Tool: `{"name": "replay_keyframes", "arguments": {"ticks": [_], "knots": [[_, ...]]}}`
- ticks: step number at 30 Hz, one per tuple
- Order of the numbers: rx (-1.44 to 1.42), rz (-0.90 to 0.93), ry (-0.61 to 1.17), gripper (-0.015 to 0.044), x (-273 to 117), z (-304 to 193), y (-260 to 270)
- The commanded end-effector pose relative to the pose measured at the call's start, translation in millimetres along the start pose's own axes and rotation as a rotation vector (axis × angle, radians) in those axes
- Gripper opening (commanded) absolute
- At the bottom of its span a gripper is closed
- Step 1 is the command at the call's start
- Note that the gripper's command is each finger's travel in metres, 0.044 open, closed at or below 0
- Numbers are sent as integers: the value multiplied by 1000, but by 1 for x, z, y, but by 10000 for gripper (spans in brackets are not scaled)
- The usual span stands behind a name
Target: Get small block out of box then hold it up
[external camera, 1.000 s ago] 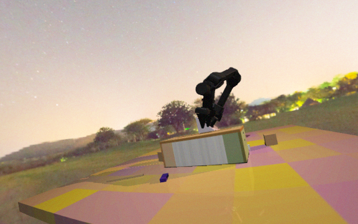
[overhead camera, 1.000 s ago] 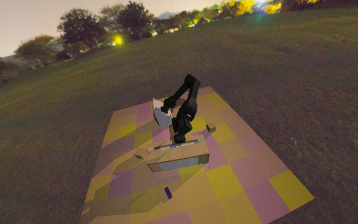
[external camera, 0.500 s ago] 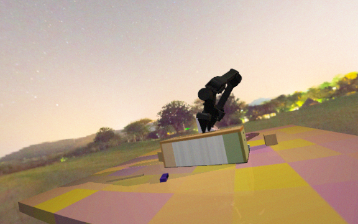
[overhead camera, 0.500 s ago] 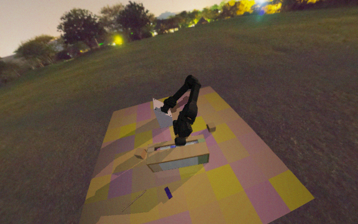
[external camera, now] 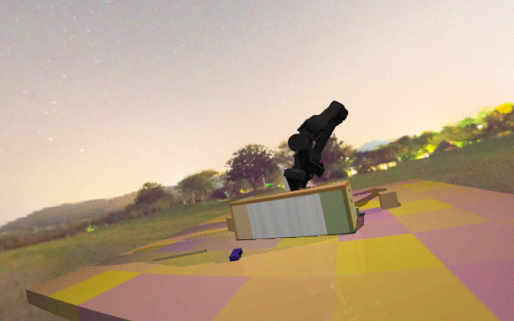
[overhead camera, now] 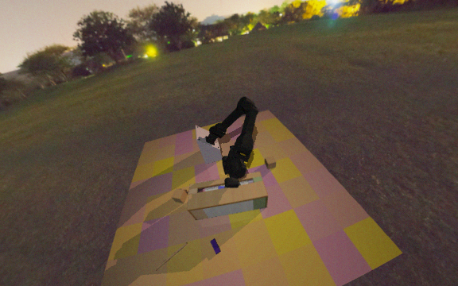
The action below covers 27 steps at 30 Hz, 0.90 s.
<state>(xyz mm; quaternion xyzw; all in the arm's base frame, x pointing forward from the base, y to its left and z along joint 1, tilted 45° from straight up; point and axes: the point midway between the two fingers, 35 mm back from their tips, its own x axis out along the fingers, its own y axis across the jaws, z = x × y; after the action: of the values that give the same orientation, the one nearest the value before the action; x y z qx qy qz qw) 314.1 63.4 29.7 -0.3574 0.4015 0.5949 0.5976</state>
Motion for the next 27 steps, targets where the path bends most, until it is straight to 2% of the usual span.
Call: {"name": "replay_keyframes", "arguments": {"ticks": [1,15,27], "knots": [[7,6,-3,400,7,2,2],[-1,0,-2,400,16,7,2],[-1,2,0,400,31,-29,3]]}}
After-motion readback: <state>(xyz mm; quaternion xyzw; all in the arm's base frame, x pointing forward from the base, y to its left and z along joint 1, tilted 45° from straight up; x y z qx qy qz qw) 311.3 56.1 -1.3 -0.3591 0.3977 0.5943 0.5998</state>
